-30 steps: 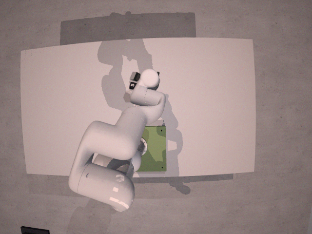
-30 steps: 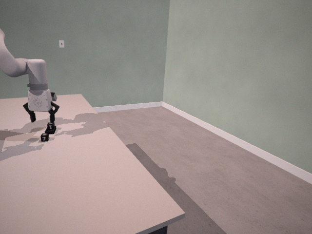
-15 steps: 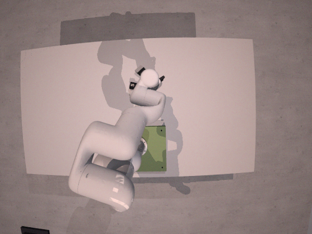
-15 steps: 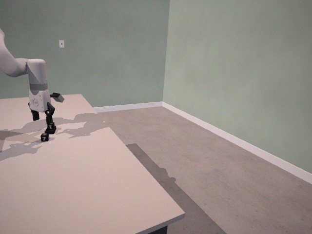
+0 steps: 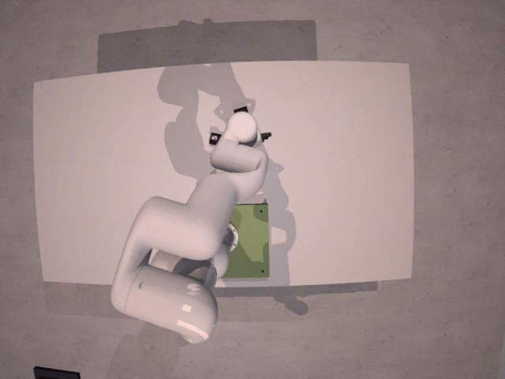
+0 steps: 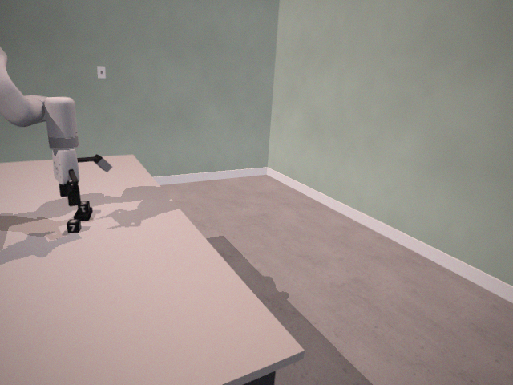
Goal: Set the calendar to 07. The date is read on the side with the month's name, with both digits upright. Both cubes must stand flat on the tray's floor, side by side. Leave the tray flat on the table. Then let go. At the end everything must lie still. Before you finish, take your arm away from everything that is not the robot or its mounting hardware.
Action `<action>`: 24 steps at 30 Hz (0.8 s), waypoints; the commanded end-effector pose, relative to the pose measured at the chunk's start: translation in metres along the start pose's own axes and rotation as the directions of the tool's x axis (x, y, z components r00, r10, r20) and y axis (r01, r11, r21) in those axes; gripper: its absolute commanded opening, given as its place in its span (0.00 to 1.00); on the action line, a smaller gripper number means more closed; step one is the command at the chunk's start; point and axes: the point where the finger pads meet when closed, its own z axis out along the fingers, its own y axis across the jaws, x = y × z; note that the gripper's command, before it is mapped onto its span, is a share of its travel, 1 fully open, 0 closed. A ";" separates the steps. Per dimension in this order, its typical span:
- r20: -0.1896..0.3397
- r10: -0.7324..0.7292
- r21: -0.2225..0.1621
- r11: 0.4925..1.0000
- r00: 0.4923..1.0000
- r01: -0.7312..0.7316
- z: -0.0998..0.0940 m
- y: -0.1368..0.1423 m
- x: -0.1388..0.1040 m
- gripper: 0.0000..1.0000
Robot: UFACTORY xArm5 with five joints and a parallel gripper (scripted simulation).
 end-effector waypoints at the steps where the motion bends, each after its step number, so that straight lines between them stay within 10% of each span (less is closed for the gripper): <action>1: -0.003 0.166 -0.001 0.986 0.986 -0.166 -0.001 0.001 0.001 1.00; 23: -0.003 0.493 0.000 0.870 0.870 -0.493 -0.002 0.001 0.001 1.00; 24: -0.003 0.493 0.000 0.870 0.870 -0.493 -0.002 0.001 0.001 0.49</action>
